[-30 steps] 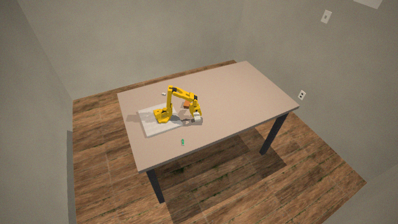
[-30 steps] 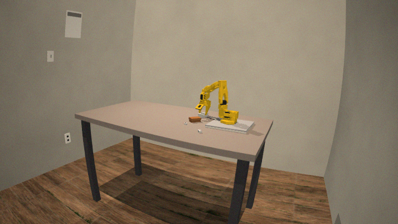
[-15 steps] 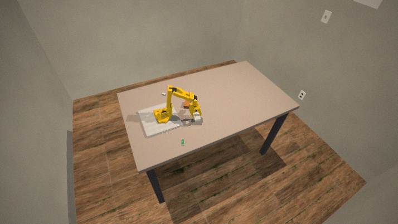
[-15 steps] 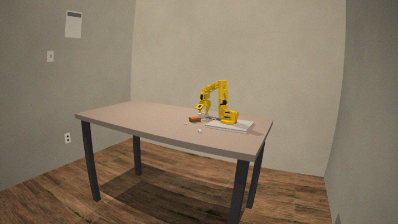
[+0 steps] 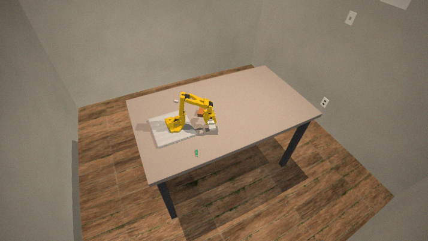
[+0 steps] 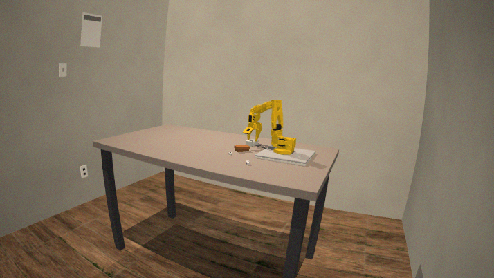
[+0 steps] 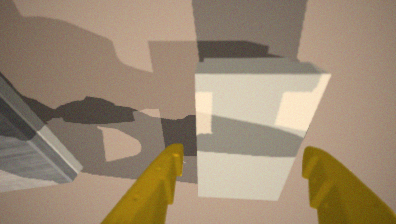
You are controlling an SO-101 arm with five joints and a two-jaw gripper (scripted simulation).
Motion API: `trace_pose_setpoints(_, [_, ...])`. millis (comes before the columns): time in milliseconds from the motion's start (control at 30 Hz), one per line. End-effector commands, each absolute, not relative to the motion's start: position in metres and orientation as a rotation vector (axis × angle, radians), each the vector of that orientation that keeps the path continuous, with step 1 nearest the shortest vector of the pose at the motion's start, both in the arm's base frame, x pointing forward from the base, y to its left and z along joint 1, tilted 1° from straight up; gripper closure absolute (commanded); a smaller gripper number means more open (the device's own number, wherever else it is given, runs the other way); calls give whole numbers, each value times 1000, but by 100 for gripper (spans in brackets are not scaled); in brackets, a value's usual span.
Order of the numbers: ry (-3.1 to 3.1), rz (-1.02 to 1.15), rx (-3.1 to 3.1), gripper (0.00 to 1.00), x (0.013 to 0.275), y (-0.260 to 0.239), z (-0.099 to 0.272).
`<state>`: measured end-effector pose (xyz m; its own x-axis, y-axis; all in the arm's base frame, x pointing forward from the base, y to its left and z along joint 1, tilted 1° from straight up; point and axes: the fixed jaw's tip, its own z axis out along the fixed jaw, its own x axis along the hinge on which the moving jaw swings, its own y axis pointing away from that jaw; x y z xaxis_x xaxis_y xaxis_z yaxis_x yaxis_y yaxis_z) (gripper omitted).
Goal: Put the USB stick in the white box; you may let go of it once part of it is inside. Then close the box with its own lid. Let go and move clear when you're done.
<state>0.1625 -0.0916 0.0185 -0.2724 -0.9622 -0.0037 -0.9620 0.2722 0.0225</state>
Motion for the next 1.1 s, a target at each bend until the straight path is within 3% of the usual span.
trace_pose_setpoints(0, [-2507,9,1898,70,166,-93,30])
trace_pose_setpoints(1067, [-2509,19,1900,70,168,-94,55])
